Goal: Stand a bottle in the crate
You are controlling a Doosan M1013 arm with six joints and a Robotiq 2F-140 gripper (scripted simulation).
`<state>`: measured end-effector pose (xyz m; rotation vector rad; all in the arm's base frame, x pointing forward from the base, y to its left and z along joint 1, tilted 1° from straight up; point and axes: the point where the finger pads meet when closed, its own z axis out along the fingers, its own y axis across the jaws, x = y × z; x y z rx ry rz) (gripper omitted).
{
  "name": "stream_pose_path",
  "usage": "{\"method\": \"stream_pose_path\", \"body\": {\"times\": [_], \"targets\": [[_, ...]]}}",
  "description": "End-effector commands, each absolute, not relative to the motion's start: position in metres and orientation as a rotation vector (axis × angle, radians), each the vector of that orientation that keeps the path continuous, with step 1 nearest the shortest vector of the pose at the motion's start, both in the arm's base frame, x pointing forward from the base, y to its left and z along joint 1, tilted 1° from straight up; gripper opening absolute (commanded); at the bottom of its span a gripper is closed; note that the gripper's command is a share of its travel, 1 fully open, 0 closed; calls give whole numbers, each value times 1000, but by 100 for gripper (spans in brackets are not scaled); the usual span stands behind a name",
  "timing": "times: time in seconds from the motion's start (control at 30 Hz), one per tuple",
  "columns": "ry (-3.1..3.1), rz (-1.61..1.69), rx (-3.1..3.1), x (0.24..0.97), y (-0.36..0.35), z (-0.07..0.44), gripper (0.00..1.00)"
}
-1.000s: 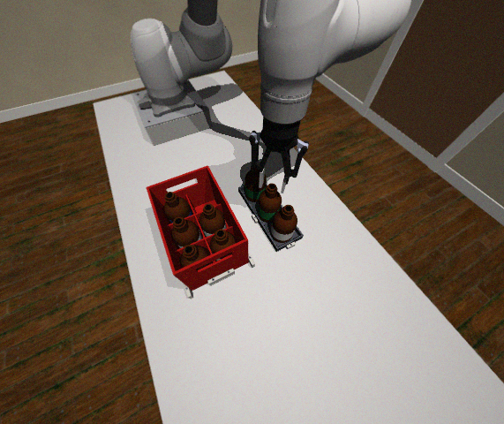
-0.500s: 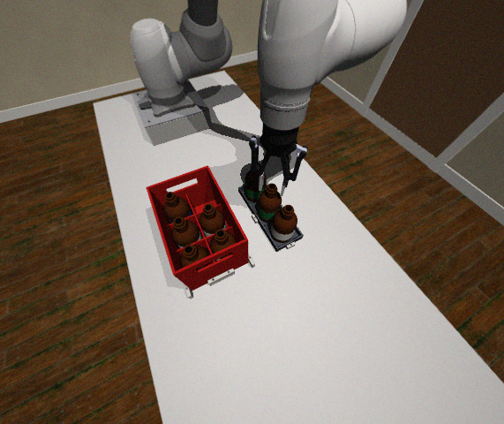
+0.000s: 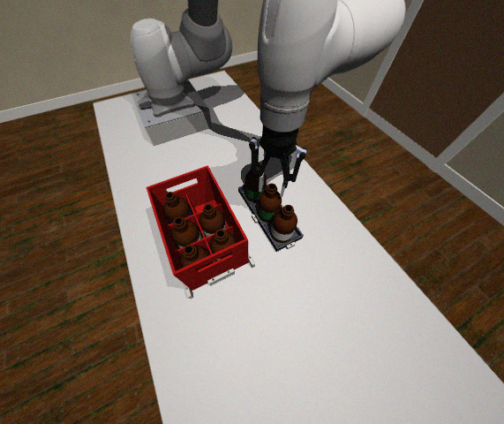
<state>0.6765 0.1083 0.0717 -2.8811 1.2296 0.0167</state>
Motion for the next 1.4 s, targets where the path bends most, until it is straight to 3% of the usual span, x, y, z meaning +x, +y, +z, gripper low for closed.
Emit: {"method": "stream_pose_path", "body": {"times": [0.0,1.03,1.07,1.37], "targets": [[1229,22,-2883,674,110,68,38],[1229,22,-2883,674,110,68,38],[1229,22,-2883,674,110,68,0],[1229,22,-2883,674,110,68,0]]}}
